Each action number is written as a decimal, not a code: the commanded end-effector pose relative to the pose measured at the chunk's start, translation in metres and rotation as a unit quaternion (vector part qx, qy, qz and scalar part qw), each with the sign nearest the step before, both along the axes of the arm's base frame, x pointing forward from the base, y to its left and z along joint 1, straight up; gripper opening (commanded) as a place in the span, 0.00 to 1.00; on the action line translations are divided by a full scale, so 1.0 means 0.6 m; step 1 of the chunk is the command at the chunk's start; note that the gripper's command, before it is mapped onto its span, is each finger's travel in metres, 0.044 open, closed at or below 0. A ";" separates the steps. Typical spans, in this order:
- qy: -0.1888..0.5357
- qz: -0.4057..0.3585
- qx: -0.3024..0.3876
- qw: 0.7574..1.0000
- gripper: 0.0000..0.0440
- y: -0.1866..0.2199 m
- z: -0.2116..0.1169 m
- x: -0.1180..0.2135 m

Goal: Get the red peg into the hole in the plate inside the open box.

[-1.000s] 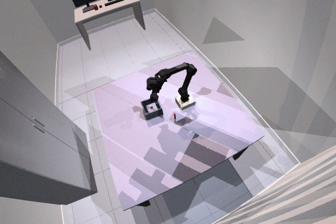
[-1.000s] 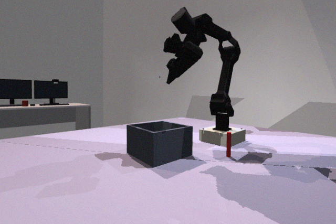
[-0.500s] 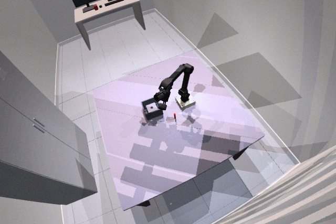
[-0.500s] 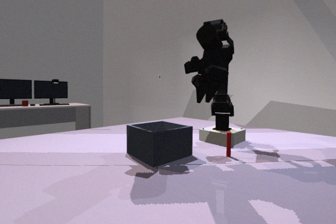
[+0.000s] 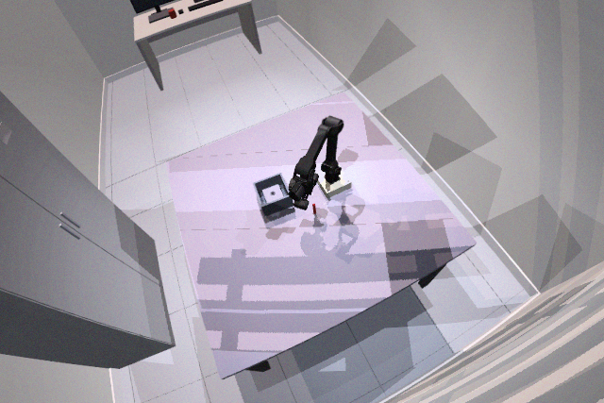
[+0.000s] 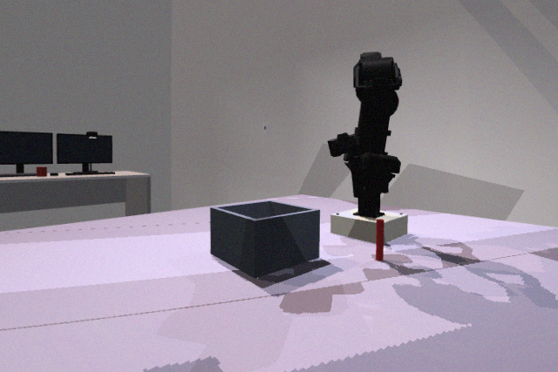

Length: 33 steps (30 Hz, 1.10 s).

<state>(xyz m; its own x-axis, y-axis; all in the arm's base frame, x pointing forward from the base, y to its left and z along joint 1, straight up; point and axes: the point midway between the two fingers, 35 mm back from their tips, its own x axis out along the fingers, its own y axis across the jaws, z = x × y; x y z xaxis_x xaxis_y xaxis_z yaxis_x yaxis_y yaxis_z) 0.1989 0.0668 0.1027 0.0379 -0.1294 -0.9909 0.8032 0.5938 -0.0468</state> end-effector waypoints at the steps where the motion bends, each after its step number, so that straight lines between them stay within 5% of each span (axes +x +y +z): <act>1: 0.011 -0.011 -0.001 1.000 1.00 0.007 -0.026 -0.007; 16: -0.019 -0.040 0.016 0.999 0.97 0.032 -0.140 -0.010; 33: 0.022 -0.056 0.048 0.997 0.02 0.035 -0.158 -0.027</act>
<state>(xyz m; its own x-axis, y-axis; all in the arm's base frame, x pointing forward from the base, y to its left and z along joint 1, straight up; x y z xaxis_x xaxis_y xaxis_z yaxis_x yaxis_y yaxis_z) 0.1824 0.0879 0.0079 -0.0010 -0.0454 -0.9990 0.8636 0.5036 -0.0237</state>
